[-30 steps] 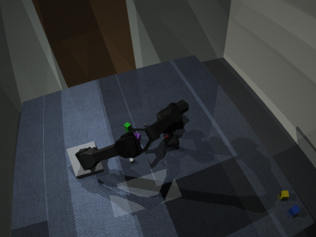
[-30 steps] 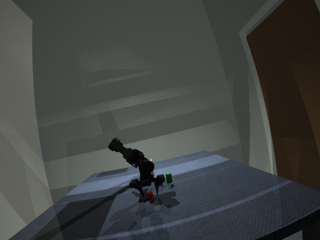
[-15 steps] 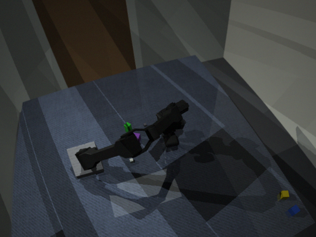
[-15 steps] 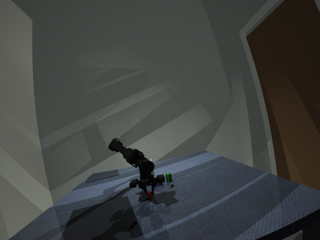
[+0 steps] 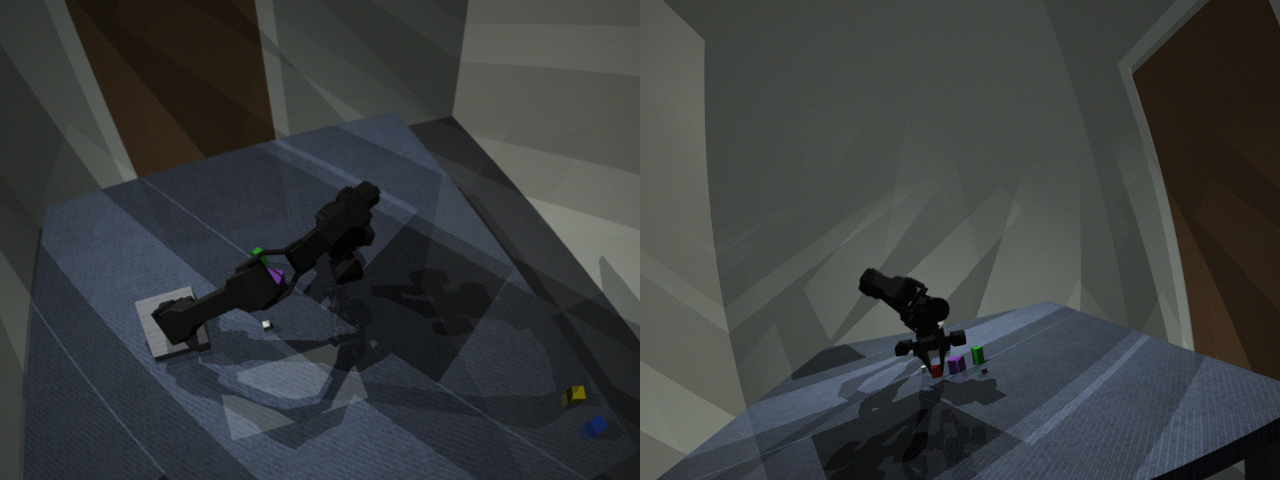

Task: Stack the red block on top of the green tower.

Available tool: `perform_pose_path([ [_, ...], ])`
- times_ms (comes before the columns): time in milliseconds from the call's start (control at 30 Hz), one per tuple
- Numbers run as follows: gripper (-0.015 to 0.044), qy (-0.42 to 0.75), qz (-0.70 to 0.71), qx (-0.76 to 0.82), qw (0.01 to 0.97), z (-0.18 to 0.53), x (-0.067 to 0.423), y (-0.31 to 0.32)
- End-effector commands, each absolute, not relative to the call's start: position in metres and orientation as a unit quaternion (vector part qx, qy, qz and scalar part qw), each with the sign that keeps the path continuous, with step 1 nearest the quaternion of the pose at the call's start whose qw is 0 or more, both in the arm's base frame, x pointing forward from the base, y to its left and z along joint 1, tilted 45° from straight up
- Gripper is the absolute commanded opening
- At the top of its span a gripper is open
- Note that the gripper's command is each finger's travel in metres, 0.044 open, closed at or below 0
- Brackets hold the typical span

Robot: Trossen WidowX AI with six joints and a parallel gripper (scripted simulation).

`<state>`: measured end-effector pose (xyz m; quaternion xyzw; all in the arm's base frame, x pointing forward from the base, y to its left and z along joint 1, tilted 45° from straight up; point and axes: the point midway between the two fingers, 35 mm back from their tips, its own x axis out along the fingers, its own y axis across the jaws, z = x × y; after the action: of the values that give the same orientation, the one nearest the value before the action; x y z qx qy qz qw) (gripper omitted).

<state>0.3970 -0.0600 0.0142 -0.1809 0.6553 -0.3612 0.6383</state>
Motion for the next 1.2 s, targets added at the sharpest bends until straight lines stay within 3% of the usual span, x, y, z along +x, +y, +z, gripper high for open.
perform_pose_path([
  [0, 0.0000, 0.655, -0.362, -0.176, 0.639, 0.031, 0.399, -0.045],
  [633, 0.0000, 0.655, -0.361, -0.175, 0.640, 0.057, 0.403, -0.013],
  [1167, 0.0000, 0.662, -0.346, -0.175, 0.641, 0.000, 0.341, 0.069],
])
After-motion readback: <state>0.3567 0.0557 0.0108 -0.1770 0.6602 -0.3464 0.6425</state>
